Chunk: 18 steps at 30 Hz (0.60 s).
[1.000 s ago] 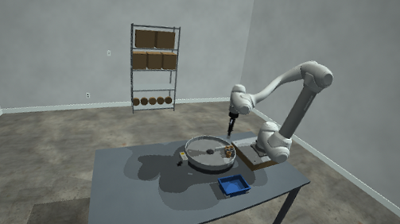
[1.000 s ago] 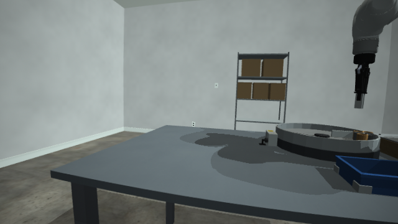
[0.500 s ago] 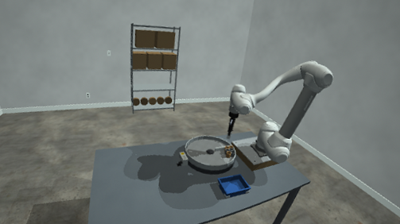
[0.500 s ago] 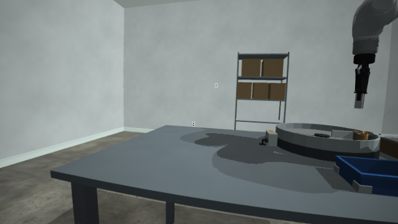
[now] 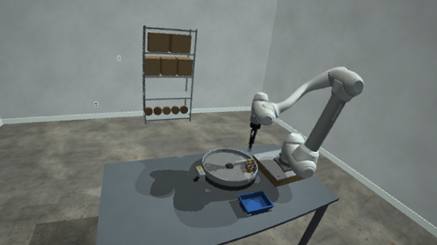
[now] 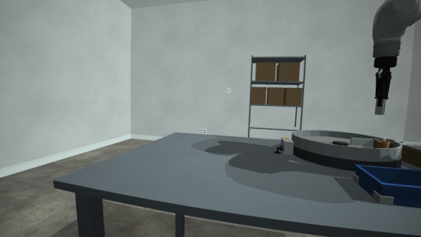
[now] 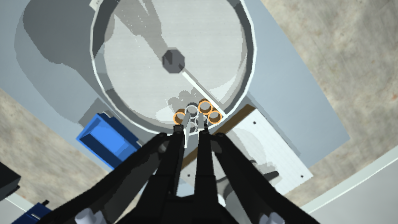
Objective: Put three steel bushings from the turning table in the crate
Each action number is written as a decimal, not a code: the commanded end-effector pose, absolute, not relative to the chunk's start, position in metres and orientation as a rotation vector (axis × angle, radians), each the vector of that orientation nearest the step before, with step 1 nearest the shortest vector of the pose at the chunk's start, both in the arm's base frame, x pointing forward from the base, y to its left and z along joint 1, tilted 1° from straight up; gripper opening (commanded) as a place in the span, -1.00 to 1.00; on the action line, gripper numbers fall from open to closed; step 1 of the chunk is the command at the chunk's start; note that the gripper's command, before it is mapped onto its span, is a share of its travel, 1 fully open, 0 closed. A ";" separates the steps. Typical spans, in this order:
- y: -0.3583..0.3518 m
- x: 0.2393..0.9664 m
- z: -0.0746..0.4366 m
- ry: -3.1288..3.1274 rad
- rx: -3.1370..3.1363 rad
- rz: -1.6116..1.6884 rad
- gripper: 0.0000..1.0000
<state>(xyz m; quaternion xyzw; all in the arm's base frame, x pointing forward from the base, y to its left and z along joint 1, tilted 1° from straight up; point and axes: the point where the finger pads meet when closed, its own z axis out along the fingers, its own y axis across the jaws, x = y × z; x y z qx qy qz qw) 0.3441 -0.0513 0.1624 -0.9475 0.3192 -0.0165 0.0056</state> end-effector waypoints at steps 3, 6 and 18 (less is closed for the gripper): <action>-0.048 0.341 0.160 1.008 -2.963 -0.027 -0.81; -0.048 0.341 0.159 1.028 -2.955 -0.027 -0.81; -0.045 0.344 0.143 1.385 -2.803 -0.025 -0.81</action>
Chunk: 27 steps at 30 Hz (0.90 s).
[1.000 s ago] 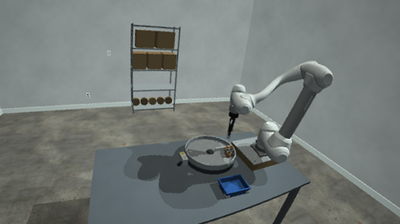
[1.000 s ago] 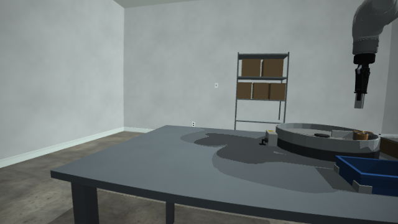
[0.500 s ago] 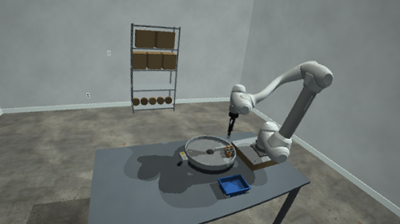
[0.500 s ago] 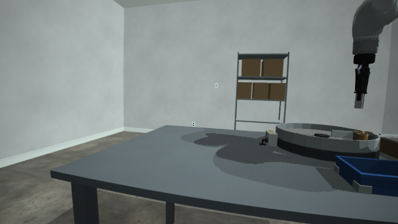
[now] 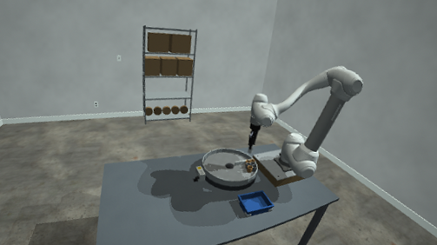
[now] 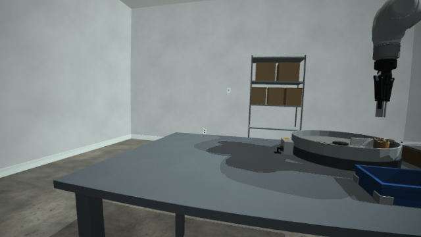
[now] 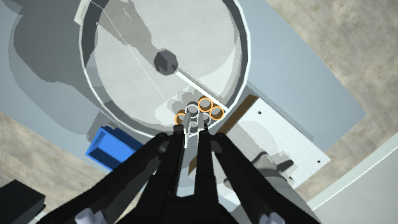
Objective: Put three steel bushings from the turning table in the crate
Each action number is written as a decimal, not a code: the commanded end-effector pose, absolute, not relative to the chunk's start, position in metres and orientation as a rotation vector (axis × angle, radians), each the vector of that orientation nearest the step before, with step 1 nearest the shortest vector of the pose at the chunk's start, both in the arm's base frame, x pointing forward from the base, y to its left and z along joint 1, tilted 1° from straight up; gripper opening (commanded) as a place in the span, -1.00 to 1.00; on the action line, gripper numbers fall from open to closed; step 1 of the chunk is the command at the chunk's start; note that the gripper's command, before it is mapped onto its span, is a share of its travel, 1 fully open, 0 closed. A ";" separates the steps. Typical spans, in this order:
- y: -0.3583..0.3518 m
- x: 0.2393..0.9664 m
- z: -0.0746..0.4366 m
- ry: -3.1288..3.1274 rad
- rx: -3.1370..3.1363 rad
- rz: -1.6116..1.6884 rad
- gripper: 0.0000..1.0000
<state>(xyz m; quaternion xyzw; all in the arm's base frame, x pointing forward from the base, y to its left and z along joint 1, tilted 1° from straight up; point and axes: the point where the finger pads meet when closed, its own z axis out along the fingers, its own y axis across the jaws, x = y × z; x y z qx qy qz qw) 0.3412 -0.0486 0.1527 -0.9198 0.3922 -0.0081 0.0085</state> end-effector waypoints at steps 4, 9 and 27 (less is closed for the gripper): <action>-0.043 0.346 0.133 1.595 -2.687 -0.023 -0.81; -0.041 0.348 0.125 1.750 -2.588 -0.022 -0.81; -0.032 0.355 0.089 2.385 -2.012 -0.015 -0.81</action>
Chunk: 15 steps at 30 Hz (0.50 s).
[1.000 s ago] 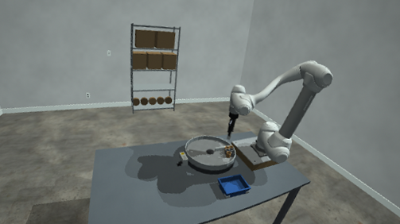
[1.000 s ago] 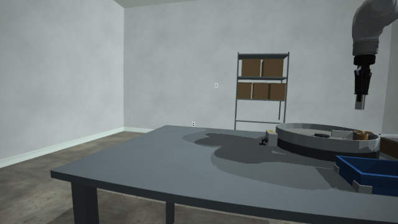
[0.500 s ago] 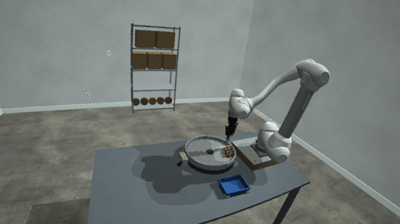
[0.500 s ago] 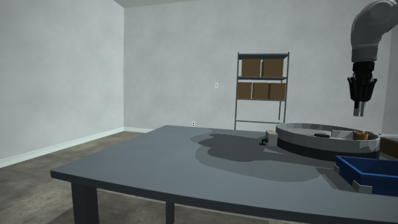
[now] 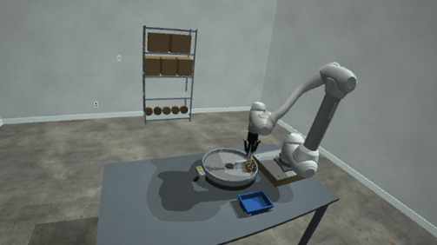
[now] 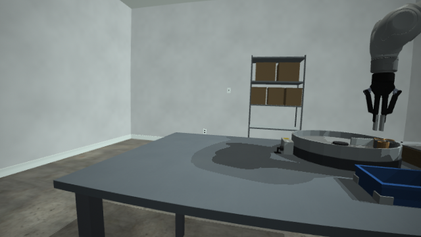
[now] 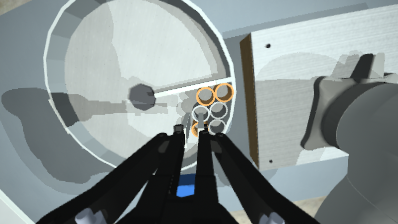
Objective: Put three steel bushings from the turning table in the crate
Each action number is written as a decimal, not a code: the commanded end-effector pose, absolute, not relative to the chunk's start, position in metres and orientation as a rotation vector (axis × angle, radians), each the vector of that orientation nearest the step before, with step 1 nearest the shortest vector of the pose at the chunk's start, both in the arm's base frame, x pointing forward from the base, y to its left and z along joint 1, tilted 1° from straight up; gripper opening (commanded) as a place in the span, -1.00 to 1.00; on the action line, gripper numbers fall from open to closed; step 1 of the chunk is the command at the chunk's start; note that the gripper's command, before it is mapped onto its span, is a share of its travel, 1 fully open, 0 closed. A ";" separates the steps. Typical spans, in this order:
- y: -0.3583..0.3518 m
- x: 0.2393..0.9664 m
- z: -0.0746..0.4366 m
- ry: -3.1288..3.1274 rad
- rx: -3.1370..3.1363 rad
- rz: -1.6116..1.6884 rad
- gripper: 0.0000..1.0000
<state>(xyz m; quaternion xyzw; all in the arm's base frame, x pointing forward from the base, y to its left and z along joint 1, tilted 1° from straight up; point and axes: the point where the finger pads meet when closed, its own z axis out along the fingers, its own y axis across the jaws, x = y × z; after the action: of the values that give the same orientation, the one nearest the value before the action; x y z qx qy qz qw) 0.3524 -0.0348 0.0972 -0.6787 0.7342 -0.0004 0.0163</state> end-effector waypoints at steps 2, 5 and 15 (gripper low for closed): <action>-0.031 0.356 0.086 2.426 -1.962 -0.015 -0.81; -0.031 0.356 0.084 2.462 -1.917 -0.014 -0.81; -0.030 0.357 0.083 2.475 -1.900 -0.014 -0.81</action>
<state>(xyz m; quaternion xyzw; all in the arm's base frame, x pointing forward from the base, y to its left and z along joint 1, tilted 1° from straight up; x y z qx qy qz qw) 0.3553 -0.0314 0.0858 -0.6116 0.7911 -0.0029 0.0117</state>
